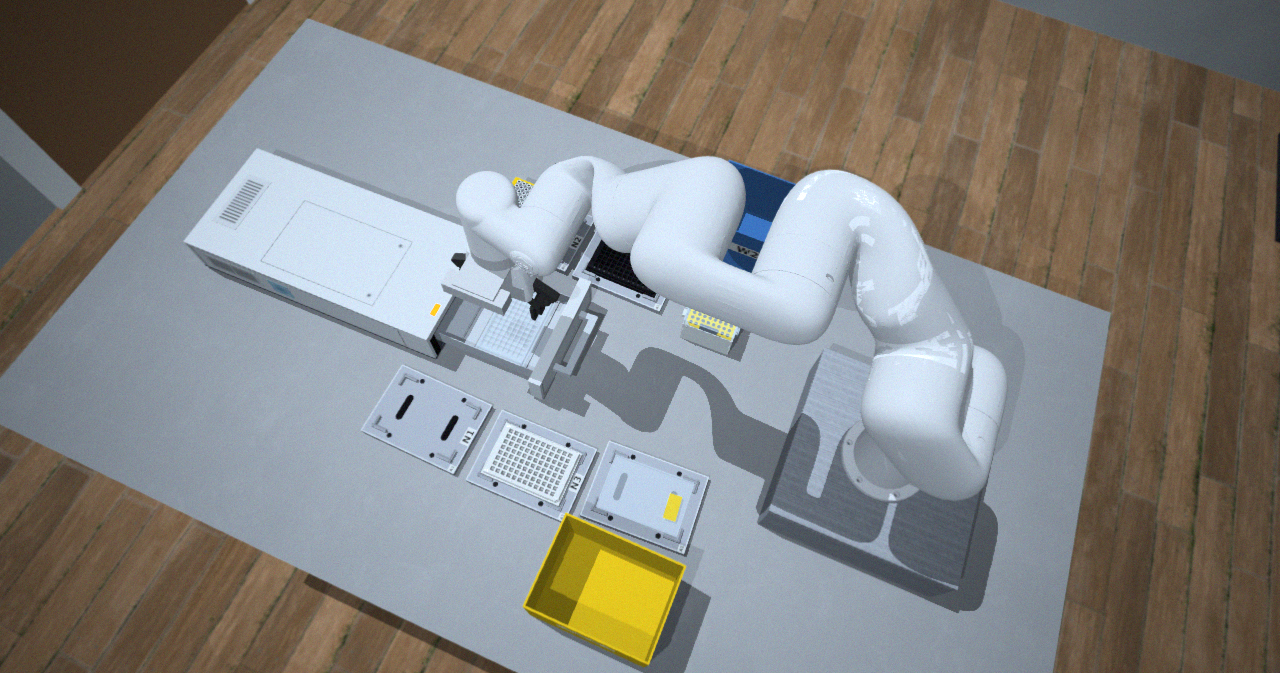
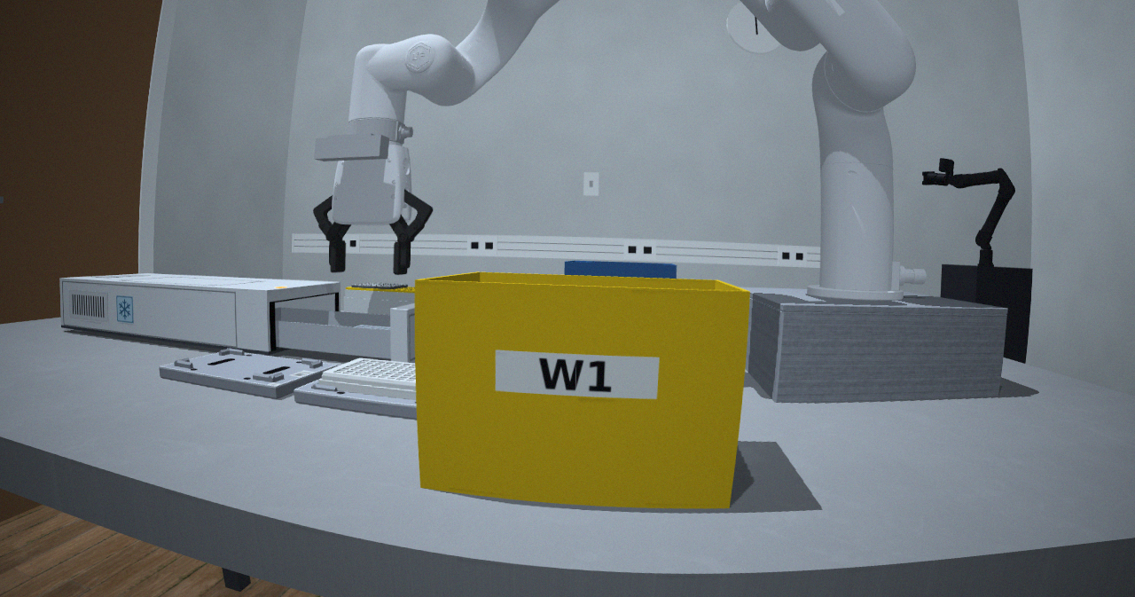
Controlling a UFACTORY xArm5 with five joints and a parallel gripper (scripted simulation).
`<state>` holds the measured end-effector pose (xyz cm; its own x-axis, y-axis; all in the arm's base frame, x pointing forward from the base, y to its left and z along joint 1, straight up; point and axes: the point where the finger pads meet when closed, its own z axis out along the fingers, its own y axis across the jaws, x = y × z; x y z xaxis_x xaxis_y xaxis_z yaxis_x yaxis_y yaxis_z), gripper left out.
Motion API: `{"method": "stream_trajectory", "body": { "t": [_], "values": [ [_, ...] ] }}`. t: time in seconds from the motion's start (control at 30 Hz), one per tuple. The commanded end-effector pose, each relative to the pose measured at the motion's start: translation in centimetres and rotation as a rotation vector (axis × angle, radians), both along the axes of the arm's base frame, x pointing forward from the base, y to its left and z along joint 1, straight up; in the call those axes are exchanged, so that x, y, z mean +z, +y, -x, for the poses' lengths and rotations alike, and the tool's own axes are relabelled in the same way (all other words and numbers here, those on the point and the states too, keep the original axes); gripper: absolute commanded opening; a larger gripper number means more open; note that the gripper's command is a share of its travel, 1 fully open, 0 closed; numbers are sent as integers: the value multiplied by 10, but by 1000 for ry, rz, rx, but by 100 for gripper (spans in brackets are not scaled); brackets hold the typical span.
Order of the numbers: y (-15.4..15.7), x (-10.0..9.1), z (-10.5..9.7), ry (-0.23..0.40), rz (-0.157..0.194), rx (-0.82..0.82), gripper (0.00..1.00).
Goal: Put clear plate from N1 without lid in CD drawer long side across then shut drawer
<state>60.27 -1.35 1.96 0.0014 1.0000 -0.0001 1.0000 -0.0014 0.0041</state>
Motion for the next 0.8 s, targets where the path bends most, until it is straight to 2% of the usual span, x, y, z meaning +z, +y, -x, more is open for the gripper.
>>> {"method": "stream_trajectory", "body": {
  "t": [0.0,0.77],
  "values": [
    [0,6,-2,-6,-2,0,100],
    [0,41,-2,-6,-2,0,100]
  ]
}}
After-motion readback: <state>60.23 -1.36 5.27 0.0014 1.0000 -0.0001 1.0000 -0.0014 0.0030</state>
